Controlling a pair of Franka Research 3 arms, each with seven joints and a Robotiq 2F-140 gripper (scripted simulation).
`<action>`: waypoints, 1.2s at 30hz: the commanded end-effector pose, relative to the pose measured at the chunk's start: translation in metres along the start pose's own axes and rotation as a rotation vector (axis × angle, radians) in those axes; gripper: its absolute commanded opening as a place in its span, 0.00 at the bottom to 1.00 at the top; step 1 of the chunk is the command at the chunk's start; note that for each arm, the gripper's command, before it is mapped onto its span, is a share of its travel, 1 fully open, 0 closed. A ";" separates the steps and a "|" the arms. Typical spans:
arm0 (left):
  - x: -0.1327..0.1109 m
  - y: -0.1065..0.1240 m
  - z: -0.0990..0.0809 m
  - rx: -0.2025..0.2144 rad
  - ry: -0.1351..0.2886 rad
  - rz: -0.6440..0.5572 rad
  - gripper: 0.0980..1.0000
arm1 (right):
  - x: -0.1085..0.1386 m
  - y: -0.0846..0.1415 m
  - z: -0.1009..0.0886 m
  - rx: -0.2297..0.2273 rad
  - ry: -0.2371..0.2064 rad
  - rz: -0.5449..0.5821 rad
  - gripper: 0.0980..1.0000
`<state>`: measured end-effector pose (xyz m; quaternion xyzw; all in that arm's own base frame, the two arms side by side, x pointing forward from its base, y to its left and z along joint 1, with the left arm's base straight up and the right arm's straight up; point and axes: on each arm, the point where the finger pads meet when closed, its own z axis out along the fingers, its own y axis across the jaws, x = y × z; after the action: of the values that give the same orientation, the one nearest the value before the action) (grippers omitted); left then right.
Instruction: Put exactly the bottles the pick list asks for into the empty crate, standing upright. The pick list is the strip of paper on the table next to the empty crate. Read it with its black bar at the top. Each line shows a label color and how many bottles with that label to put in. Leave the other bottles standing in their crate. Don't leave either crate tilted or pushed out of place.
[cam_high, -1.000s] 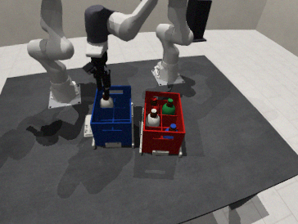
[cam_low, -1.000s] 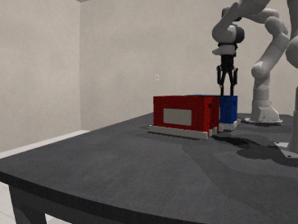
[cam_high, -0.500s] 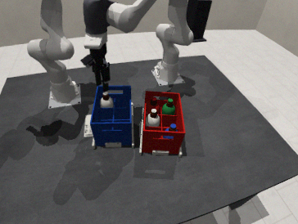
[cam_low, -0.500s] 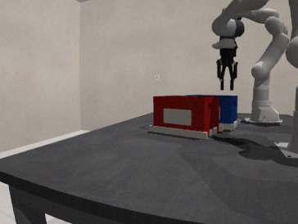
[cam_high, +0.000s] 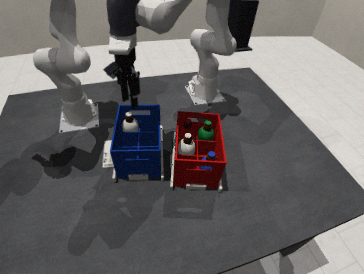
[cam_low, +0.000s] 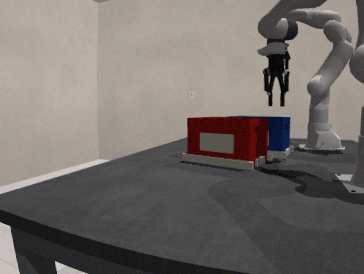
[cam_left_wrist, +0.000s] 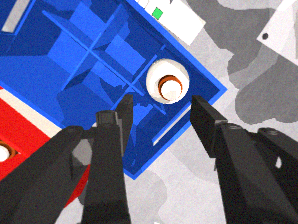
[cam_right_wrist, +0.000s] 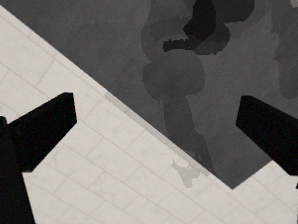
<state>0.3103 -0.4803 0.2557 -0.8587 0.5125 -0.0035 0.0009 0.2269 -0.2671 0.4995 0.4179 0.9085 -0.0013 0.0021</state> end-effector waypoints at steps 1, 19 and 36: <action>-0.009 -0.017 0.001 -0.005 -0.005 0.018 0.38 | 0.001 0.000 0.000 0.000 0.004 0.004 1.00; -0.035 -0.087 0.001 -0.005 -0.005 0.018 0.38 | 0.001 0.000 0.000 0.000 0.004 0.004 1.00; -0.061 -0.158 0.001 -0.005 -0.005 0.018 0.38 | 0.001 0.000 0.000 0.000 0.004 0.004 1.00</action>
<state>0.4150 -0.3561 0.2545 -0.8690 0.4947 0.0012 0.0030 0.2269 -0.2671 0.4995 0.4179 0.9085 -0.0013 0.0021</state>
